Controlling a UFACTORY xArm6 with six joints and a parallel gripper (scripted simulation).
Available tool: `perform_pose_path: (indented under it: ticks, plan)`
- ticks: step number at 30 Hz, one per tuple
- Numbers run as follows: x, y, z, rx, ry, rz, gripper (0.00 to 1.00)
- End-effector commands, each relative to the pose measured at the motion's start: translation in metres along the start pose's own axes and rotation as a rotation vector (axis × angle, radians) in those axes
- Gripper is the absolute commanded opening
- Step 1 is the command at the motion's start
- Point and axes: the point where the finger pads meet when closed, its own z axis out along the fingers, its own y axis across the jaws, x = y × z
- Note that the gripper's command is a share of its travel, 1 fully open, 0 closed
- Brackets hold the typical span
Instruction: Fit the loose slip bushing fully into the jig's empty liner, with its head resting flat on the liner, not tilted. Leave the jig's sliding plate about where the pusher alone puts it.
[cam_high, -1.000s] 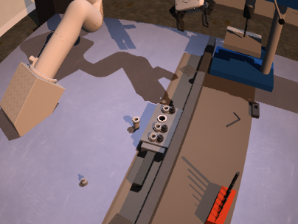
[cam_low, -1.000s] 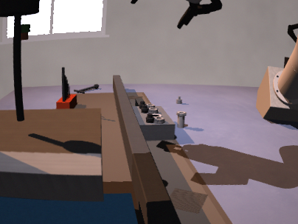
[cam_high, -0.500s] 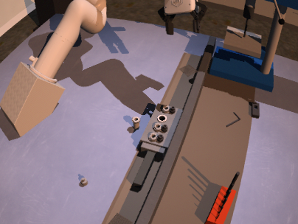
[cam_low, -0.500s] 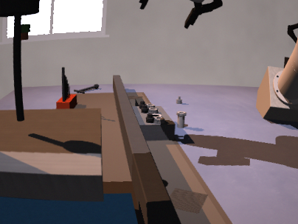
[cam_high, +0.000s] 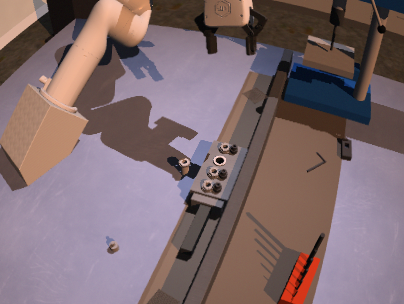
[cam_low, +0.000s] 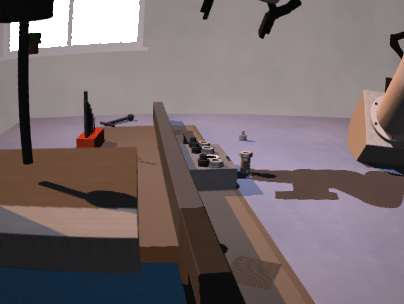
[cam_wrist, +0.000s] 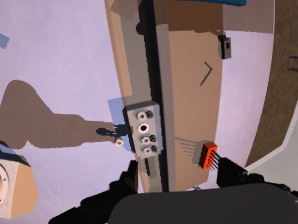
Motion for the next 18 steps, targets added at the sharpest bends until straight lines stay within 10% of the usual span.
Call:
perform_pose_path:
  ticks: [1, 18]
  plan:
    - [-0.022, -0.008, 0.007, 0.050, 0.085, -0.039, 1.00]
    - [-0.102, -0.038, 0.034, 0.204, 0.340, -0.151, 1.00]
